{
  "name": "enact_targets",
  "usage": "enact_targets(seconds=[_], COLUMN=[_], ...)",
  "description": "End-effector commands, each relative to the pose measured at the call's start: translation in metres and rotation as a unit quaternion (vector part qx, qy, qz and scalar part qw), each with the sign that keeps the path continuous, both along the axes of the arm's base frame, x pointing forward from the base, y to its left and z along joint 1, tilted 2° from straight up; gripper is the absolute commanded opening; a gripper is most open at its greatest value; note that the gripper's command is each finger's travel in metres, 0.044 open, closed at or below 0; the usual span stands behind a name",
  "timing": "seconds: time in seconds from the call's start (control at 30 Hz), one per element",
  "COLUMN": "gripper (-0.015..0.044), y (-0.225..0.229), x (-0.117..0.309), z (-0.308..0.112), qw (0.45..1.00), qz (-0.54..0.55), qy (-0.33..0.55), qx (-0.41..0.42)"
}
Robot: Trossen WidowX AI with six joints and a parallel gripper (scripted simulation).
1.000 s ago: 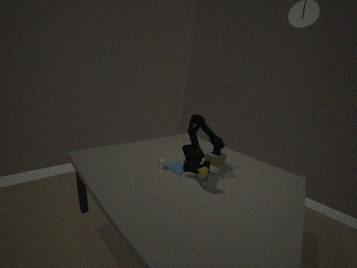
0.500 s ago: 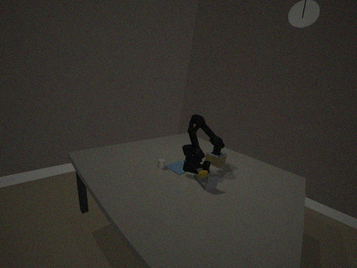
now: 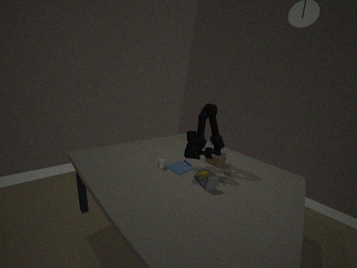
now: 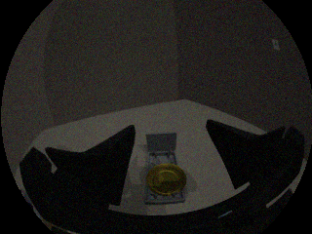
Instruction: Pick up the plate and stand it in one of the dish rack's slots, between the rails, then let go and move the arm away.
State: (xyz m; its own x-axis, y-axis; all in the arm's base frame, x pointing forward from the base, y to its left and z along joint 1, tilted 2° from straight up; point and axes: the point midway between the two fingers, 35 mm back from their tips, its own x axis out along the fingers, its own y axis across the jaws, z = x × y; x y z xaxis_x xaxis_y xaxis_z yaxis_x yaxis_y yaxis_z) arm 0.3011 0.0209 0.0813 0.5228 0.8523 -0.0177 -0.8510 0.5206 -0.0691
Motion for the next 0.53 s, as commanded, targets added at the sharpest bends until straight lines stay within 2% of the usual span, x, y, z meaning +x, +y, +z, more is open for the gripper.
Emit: enact_targets(seconds=[0.0,0.13,0.5], gripper=[0.0400,0.0400,0.0400], y=[0.001,-0.003,-0.033], x=[-0.001,0.008,0.062], z=[0.020,0.020,0.021], qw=[1.000,0.999,0.978], qz=[-0.002,-0.020,-0.141], qy=[0.007,0.023,0.149], qx=[0.007,0.011,0.026])
